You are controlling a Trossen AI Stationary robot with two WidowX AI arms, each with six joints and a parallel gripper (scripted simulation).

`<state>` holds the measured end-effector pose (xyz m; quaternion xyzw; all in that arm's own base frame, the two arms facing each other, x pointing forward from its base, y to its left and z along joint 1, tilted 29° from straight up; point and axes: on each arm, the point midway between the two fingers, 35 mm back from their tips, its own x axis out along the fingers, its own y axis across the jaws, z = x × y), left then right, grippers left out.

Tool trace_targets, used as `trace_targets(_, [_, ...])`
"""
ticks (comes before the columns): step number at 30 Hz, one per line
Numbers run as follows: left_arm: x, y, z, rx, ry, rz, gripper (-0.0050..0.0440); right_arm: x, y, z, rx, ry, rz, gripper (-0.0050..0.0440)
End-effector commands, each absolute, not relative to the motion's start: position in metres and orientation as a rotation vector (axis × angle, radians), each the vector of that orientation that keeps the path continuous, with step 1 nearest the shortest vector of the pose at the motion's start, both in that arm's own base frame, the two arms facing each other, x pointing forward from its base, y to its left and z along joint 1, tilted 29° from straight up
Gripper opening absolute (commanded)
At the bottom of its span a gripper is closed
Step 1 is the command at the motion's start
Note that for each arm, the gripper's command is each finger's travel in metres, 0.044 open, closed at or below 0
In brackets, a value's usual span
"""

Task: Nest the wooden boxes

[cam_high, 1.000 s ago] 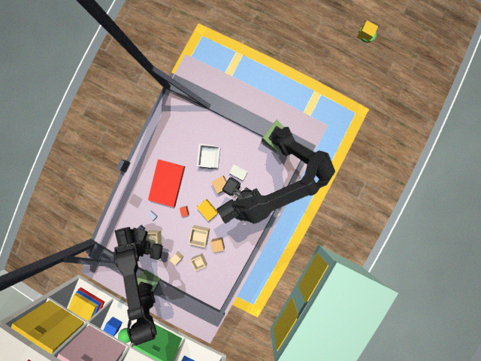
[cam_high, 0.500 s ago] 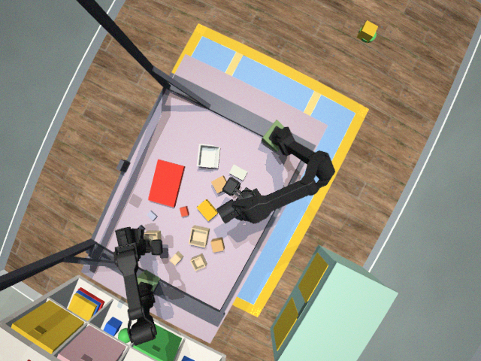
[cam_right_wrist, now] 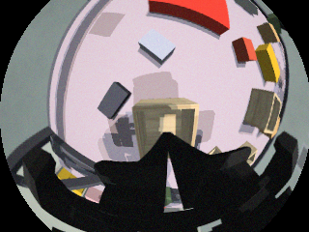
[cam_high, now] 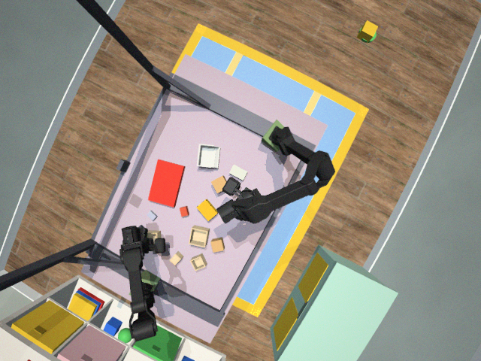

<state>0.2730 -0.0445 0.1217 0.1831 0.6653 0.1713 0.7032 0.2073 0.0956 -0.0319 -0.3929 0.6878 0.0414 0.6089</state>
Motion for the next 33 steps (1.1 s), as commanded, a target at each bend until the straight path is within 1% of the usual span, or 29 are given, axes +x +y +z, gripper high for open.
trace_targets(1, [0.2738, -0.0446, 0.1268, 0.398, 1.463, 0.381, 0.0400, 0.2102, 0.0941, -0.0365, -0.914, 1.580, 0.099, -0.0050])
trace_targets(5, [0.2738, -0.0446, 0.1268, 0.398, 1.463, 0.381, 0.0400, 0.2121, 0.0935, -0.0398, -0.912, 1.578, 0.099, -0.0050])
trace_targets(6, [0.2738, -0.0446, 0.1268, 0.398, 1.463, 0.381, 0.0400, 0.2134, 0.0946, -0.0394, -0.910, 1.574, 0.100, 0.0024])
trace_targets(14, [0.2738, -0.0446, 0.1268, 0.398, 1.463, 0.381, 0.0400, 0.2141, 0.0969, -0.0372, -0.900, 1.566, 0.103, 0.0216])
trace_targets(16, [0.2738, -0.0446, 0.1268, 0.398, 1.463, 0.381, 0.0400, 0.2141, 0.0969, -0.0372, -0.900, 1.566, 0.103, 0.0216])
trace_targets(19, [0.2738, -0.0446, 0.1268, 0.398, 1.463, 0.381, 0.0400, 0.2141, 0.0969, -0.0372, -0.900, 1.566, 0.103, 0.0285])
trace_targets(33, [0.2738, -0.0446, 0.1268, 0.398, 1.463, 0.381, 0.0400, 0.2172, 0.1022, -0.0320, -0.894, 1.552, 0.108, 0.0285])
